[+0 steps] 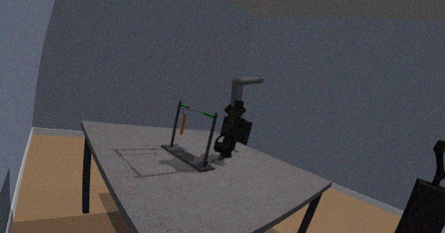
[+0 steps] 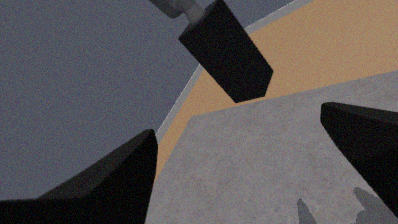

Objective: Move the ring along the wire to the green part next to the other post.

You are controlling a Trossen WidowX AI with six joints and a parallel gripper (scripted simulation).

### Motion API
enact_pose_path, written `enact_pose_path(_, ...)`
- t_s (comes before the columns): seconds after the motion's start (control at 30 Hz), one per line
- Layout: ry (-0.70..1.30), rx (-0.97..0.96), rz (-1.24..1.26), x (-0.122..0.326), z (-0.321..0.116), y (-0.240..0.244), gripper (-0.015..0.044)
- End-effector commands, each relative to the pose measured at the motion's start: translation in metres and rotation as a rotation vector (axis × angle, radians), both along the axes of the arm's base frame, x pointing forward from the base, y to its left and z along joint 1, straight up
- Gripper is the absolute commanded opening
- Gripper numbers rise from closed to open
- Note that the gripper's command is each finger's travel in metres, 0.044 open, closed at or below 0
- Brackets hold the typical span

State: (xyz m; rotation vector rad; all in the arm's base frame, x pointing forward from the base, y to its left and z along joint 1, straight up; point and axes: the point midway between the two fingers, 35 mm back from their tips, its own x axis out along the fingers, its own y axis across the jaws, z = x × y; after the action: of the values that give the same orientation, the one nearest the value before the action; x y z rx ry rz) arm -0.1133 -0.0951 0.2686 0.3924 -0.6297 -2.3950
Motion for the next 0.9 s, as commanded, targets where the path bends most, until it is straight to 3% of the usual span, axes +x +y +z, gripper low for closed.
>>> enact_pose_path(0.0,0.001,0.002,0.008,0.0,0.0,-0.001,0.0374)
enact_pose_path(0.27,0.055,0.077,0.362,0.013,-0.012,-0.06,0.0164)
enact_pose_path(0.87,0.273,0.144,1.237,0.135,-0.064,-0.149,0.016)
